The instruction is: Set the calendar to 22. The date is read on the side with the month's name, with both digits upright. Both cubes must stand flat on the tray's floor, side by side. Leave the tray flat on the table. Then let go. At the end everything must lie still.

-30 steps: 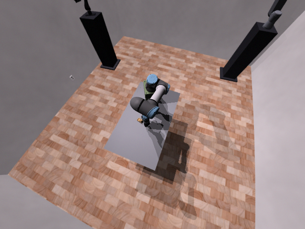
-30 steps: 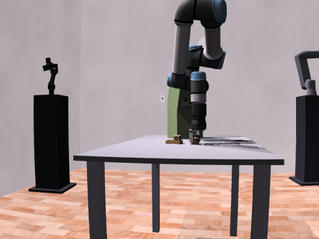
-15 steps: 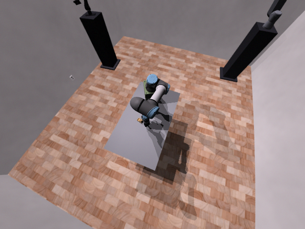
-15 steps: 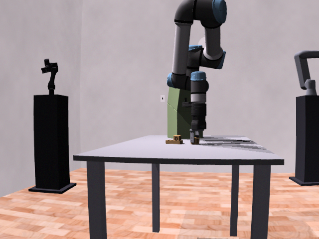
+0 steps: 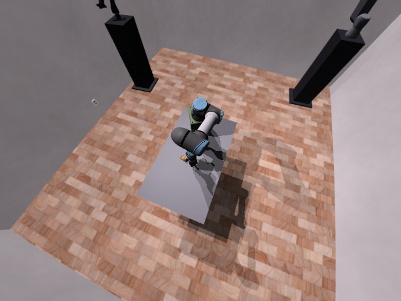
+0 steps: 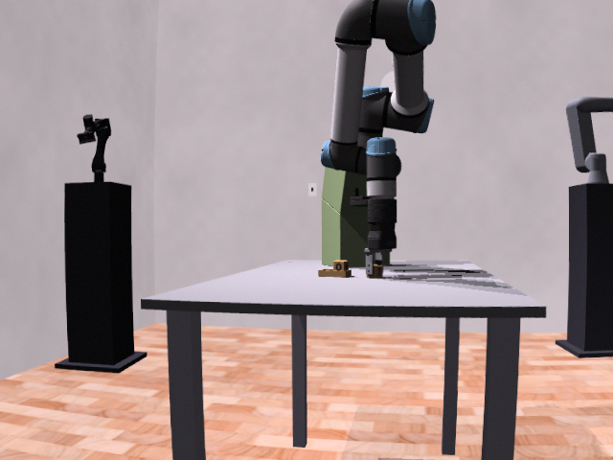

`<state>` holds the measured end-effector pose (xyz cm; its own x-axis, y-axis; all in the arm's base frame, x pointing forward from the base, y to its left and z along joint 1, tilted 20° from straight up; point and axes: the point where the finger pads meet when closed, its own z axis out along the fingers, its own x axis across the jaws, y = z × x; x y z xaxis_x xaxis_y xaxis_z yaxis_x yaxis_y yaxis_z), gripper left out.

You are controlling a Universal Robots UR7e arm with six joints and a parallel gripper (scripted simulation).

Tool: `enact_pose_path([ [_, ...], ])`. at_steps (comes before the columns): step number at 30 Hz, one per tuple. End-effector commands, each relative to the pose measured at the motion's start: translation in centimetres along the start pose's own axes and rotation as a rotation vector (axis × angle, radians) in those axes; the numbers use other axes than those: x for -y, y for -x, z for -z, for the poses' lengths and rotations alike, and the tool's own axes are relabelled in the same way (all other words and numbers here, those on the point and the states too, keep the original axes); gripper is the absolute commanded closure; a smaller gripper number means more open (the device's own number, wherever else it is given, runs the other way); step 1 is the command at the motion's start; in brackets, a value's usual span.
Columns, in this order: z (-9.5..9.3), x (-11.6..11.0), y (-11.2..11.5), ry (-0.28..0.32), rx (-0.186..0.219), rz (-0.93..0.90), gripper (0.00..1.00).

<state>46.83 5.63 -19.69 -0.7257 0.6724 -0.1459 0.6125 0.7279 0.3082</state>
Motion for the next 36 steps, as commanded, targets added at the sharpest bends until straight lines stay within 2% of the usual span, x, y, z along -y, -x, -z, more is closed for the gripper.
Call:
enact_pose_path([
  [1,0.0,0.0,0.0,0.001,0.001,0.0,0.4],
  [12,0.1,0.0,0.0,0.001,0.001,0.0,0.4],
  [18,0.7,0.0,0.0,0.001,0.001,0.0,0.4],
  [24,2.5,0.0,0.0,0.001,0.001,0.0,0.4],
  [26,2.5,0.0,0.0,0.001,0.001,0.0,0.4],
  [36,6.6,0.0,0.0,0.001,0.001,0.0,0.4],
])
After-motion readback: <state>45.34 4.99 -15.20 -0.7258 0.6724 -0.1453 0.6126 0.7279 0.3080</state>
